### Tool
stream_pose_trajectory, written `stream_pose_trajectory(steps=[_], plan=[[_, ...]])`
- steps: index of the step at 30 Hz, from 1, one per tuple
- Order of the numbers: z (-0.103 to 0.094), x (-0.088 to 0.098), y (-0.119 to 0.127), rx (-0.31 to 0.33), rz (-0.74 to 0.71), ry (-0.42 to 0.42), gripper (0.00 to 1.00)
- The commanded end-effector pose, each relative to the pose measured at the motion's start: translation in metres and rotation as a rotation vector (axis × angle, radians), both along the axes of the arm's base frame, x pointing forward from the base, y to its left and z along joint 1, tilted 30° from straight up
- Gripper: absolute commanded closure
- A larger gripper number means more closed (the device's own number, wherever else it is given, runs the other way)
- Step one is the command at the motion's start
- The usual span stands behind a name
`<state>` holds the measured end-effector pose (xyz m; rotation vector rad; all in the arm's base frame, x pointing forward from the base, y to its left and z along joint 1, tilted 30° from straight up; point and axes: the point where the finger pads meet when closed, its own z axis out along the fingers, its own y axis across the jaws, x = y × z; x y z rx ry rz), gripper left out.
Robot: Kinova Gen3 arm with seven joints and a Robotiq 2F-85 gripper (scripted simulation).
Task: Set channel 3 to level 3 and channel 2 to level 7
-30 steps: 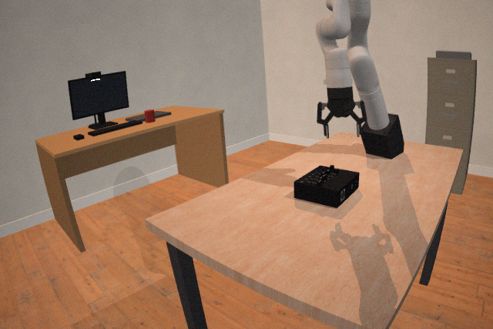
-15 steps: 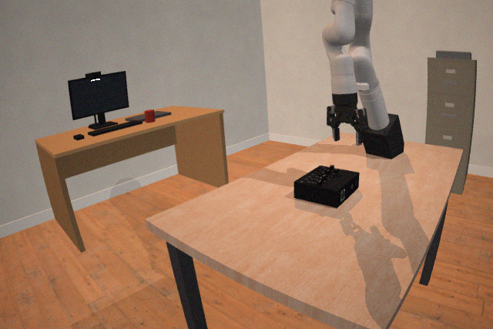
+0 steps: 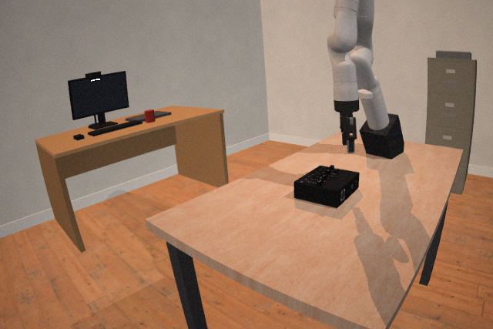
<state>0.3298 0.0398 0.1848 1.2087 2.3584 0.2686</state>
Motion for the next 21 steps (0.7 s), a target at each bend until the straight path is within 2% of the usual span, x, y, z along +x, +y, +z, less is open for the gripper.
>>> stream_pose_trajectory(steps=[1, 9, 11, 21], plan=[[-0.008, 0.004, -0.012, 0.037, -0.108, 0.002, 0.00], [-0.017, 0.008, -0.016, 0.158, -0.344, -0.020, 0.00], [-0.017, 0.008, -0.016, 0.158, -0.344, -0.020, 0.00], [-0.023, 0.010, -0.021, 0.237, -0.498, -0.037, 0.00]])
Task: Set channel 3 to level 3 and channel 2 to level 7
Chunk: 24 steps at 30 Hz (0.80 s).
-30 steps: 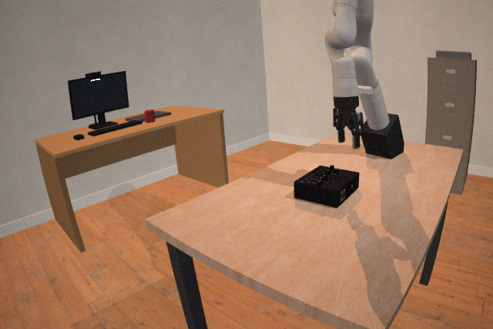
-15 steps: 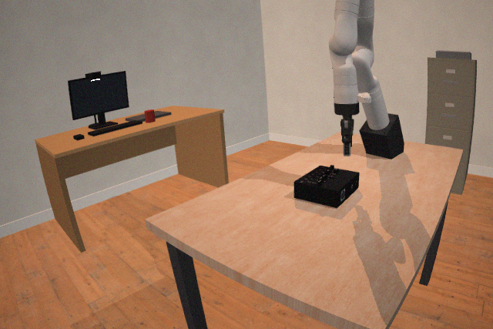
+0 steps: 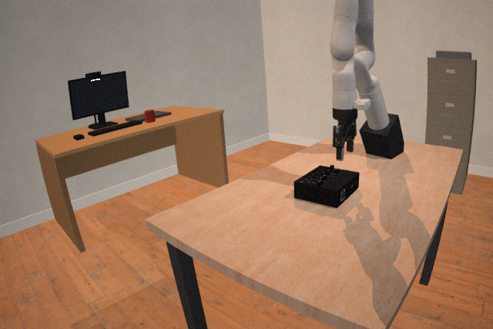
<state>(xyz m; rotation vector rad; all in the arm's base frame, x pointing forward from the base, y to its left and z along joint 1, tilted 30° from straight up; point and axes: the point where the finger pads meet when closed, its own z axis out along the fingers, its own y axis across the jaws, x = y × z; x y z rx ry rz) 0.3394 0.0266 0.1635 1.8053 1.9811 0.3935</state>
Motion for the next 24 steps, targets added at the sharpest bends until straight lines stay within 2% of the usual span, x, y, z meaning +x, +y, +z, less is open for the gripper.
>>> stream_pose_trajectory(steps=[1, 13, 14, 24], plan=[[-0.0020, 0.0008, -0.0076, 0.013, -0.036, -0.008, 0.00], [-0.0029, 0.0012, -0.0083, 0.025, -0.060, -0.011, 0.00], [-0.0029, 0.0012, -0.0083, 0.025, -0.060, -0.011, 1.00], [-0.0029, 0.0012, -0.0083, 0.025, -0.060, -0.011, 1.00]])
